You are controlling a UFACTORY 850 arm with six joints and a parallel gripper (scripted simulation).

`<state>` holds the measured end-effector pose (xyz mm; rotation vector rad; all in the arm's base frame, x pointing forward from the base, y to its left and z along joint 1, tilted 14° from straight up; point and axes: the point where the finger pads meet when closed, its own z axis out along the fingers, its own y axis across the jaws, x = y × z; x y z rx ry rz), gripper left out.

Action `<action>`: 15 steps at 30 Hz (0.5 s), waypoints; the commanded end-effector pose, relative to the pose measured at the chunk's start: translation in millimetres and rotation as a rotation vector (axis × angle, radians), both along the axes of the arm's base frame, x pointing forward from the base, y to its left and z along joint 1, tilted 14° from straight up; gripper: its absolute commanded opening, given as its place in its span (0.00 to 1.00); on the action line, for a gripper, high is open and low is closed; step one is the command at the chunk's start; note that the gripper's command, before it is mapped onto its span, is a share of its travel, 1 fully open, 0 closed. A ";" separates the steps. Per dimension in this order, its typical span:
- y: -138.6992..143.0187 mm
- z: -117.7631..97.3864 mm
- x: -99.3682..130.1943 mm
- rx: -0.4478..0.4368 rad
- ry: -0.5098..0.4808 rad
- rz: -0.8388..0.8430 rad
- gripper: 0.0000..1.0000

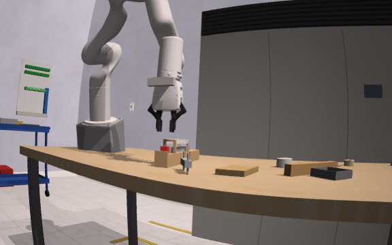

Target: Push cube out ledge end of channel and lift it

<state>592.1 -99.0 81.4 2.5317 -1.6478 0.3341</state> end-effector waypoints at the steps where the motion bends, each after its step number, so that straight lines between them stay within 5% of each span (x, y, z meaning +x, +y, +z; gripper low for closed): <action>1: 0.0 1.0 0.9 0.000 -0.002 0.000 0.44; 15: -2.2 -9.2 2.4 0.000 -0.002 0.000 0.44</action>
